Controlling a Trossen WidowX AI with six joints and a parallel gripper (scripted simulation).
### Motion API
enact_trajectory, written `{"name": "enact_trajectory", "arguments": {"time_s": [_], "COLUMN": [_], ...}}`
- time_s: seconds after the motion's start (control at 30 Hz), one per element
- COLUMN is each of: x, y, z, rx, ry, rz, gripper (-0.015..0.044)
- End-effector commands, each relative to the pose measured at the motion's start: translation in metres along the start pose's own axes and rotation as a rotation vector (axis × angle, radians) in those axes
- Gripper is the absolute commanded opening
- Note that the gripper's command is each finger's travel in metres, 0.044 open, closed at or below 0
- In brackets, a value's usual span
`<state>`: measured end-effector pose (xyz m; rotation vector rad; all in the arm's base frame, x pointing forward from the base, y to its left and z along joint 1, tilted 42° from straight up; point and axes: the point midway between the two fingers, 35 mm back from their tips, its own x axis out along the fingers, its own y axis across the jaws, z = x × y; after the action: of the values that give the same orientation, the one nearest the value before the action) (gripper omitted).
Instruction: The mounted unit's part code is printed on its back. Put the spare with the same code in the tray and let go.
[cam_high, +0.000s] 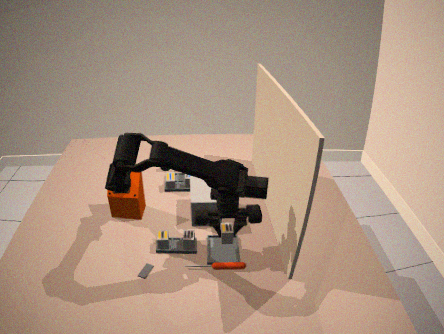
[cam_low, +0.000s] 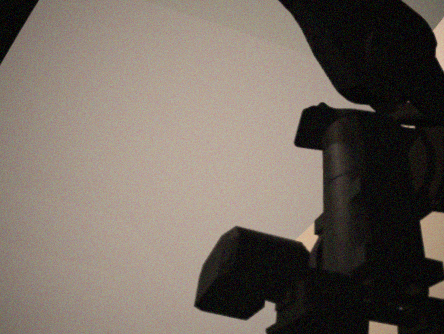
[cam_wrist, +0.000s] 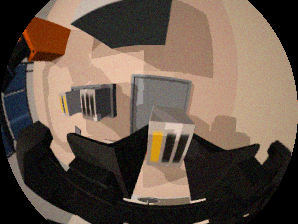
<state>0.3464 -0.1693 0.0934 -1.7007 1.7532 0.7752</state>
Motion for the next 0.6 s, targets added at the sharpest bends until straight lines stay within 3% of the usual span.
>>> {"name": "enact_trajectory", "arguments": {"time_s": [0.0, 0.57], "x": [0.007, 0.023], "y": [0.003, 0.006], "z": [0.001, 0.001], "rx": [-0.008, -0.008], "ry": [-0.003, 0.001], "rz": [0.007, 0.007], "gripper": [0.0000, 0.0000]}}
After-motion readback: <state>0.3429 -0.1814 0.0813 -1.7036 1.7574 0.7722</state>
